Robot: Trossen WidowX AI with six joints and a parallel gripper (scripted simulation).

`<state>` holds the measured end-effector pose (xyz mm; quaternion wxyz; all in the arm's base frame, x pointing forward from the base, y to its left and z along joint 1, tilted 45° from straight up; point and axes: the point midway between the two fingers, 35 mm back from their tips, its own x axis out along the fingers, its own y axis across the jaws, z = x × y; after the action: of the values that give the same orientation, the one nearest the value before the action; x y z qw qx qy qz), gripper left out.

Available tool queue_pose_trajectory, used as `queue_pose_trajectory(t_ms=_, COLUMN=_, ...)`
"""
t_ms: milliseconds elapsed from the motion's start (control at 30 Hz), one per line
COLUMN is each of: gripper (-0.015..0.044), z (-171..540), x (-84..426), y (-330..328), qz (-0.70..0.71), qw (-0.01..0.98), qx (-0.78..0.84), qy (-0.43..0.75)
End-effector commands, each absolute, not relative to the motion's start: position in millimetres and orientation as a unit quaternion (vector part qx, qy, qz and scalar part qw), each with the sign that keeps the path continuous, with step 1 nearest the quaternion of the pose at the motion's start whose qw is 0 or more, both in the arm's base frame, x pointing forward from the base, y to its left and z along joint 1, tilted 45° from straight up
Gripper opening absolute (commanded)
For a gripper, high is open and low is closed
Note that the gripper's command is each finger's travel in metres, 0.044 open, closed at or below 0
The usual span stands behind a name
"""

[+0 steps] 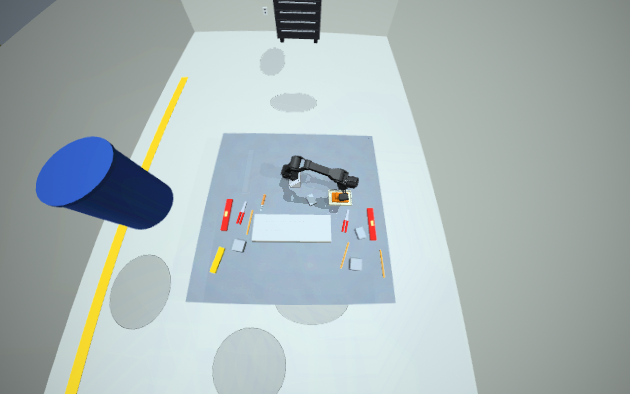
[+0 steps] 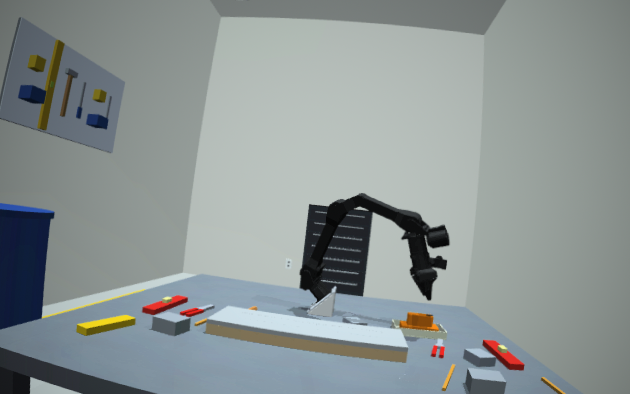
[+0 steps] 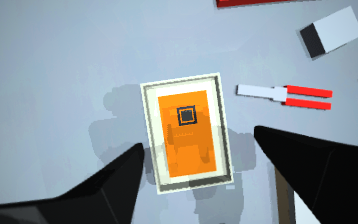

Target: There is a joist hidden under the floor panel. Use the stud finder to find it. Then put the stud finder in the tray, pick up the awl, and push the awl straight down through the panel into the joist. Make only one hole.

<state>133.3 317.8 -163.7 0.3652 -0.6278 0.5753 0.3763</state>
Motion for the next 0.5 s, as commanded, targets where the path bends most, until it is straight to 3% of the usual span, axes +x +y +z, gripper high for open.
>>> queue_pose_trajectory(t_ms=0, gripper=0.0440, z=-165, x=137, y=311, qz=0.363, qw=0.373, qx=-0.622, qy=0.585)
queue_pose_trajectory(t_ms=300, gripper=0.0440, z=-80, x=218, y=275, qz=0.129, qw=0.612, qx=-0.417, qy=0.660)
queue_pose_trajectory(t_ms=467, gripper=0.0440, z=-38, x=254, y=240, qz=-0.001, qw=0.693, qx=-0.285, qy=0.662)
